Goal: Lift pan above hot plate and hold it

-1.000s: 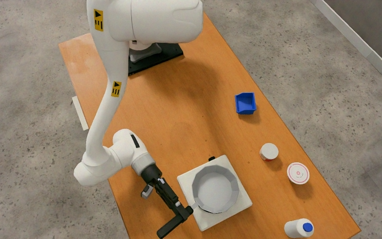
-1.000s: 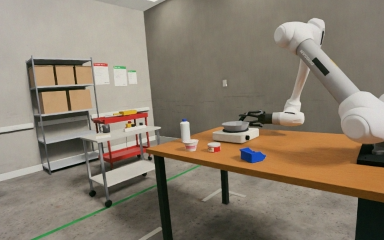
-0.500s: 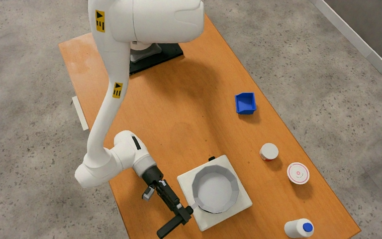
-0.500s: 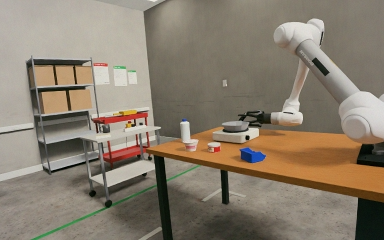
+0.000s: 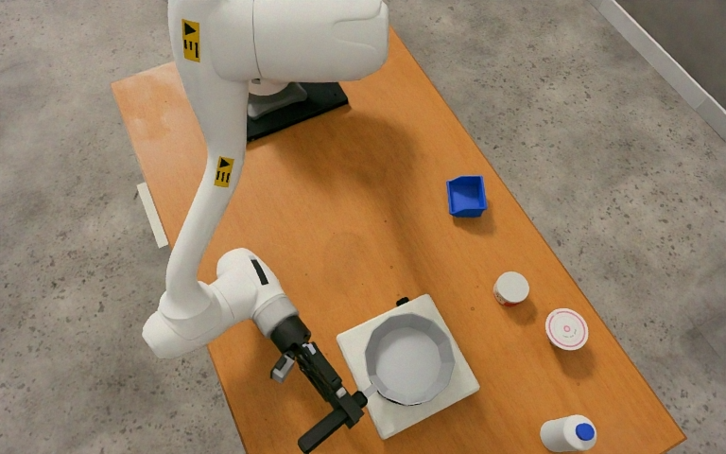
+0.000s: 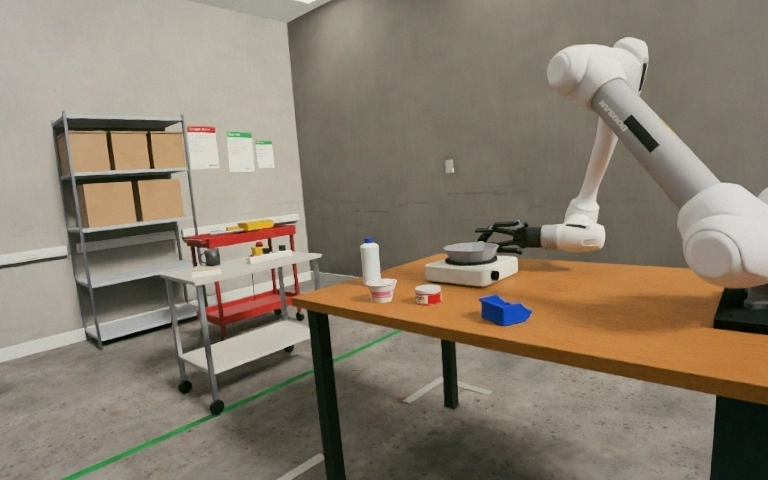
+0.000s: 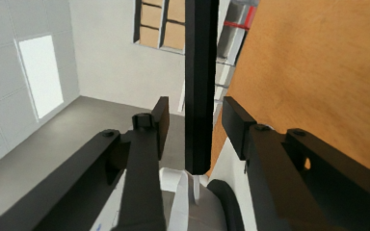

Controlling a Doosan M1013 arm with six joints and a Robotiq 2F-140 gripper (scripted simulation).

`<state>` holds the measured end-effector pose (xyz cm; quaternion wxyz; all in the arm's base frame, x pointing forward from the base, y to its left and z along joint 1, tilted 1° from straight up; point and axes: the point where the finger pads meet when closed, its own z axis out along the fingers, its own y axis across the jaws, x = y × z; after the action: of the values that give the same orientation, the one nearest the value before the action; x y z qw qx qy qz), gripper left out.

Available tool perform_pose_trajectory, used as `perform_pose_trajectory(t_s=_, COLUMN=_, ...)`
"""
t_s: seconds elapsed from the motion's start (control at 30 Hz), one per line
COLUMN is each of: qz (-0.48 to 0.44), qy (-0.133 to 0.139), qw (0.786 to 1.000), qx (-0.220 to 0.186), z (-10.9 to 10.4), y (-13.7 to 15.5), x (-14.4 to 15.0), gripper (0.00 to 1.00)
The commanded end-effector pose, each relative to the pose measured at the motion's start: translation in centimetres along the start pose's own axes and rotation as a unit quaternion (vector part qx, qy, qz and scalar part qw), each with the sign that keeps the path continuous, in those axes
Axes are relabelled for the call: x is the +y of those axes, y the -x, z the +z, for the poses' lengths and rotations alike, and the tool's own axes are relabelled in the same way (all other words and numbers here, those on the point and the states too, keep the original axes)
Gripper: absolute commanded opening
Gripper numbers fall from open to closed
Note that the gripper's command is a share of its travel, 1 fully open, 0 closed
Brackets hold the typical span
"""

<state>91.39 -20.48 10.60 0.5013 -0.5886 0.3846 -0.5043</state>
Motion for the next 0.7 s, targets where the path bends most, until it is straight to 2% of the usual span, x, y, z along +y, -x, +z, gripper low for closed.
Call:
perform_pose_trajectory(t_s=0.0, qz=0.003, qy=0.001, qw=1.000, qx=0.003, z=0.27, y=-0.24, x=0.03, gripper=0.41)
perform_pose_trajectory(t_s=0.47, qz=0.003, qy=0.001, qw=1.000, qx=0.003, z=0.27, y=-0.24, x=0.03, gripper=0.41)
perform_pose_trajectory(t_s=0.5, qz=0.003, qy=0.001, qw=1.000, qx=0.003, z=0.27, y=-0.24, x=0.03, gripper=0.10)
perform_pose_trajectory(t_s=0.67, qz=0.003, qy=0.001, qw=1.000, qx=0.003, z=0.27, y=-0.24, x=0.00, gripper=0.10)
